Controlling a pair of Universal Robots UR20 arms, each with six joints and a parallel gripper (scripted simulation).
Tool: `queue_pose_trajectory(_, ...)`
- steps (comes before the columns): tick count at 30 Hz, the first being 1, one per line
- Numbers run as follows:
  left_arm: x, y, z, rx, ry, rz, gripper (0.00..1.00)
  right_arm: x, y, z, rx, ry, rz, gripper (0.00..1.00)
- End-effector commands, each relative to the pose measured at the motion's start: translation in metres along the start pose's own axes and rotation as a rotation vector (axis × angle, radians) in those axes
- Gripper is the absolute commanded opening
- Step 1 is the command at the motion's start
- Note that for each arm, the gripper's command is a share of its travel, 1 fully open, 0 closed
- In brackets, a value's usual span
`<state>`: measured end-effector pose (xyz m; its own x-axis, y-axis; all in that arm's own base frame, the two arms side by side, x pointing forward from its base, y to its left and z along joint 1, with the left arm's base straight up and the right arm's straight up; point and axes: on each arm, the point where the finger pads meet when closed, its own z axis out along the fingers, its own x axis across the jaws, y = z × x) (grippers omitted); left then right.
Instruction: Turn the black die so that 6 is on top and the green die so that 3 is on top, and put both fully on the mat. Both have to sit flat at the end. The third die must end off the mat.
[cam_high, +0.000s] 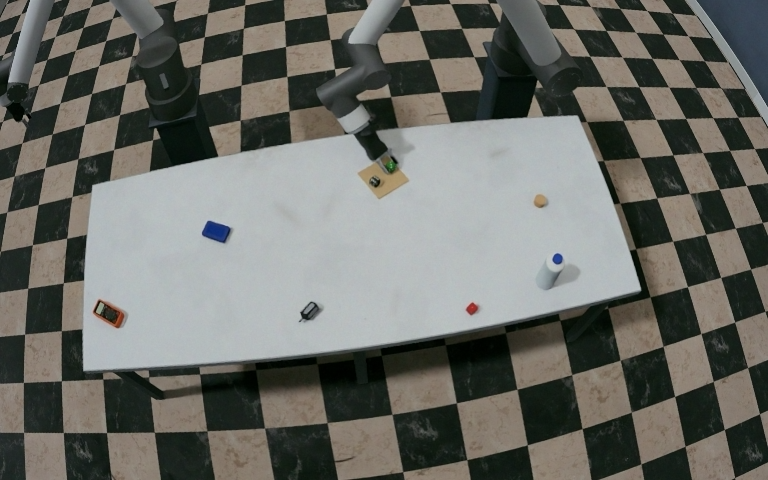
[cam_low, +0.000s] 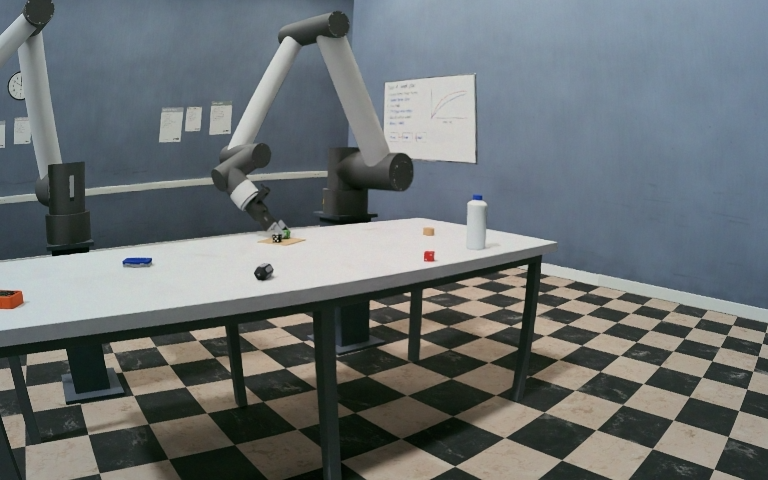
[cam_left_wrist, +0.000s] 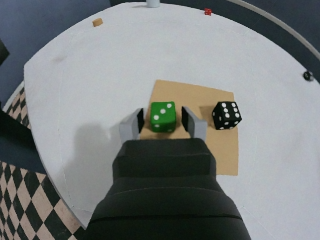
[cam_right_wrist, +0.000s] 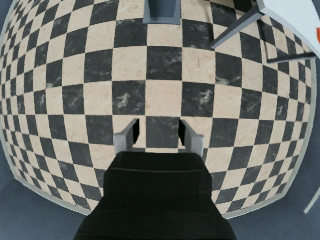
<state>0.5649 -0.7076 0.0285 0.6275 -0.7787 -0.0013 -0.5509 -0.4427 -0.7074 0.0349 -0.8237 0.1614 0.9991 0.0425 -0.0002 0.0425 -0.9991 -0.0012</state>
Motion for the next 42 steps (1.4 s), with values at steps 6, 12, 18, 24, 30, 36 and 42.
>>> queue_pose_trajectory(6,0.001,-0.010,-0.010,0.000,0.001,-0.001,1.00,0.000,0.000,-0.001,-0.001,0.000,0.000,1.00)
queue_pose_trajectory(12,0.001,-0.024,-0.024,0.000,0.001,-0.001,1.00,0.000,0.000,-0.001,-0.001,0.000,0.000,1.00)
queue_pose_trajectory(18,0.001,-0.038,-0.038,0.000,0.001,-0.001,1.00,0.000,0.000,-0.001,-0.001,0.000,0.000,1.00)
queue_pose_trajectory(24,0.001,-0.045,-0.045,0.000,0.001,-0.001,1.00,0.000,0.000,-0.001,-0.001,0.000,0.000,1.00)
queue_pose_trajectory(30,0.001,-0.048,-0.049,0.000,0.001,-0.001,1.00,0.000,0.000,-0.001,-0.001,0.000,0.000,1.00)
queue_pose_trajectory(36,0.000,-0.049,-0.048,-0.032,-0.001,-0.001,1.00,0.000,0.000,-0.001,-0.001,0.000,0.000,1.00)
queue_pose_trajectory(42,0.000,-0.050,-0.048,-0.148,0.000,-0.001,1.00,0.000,0.000,-0.001,-0.001,0.000,0.000,1.00)
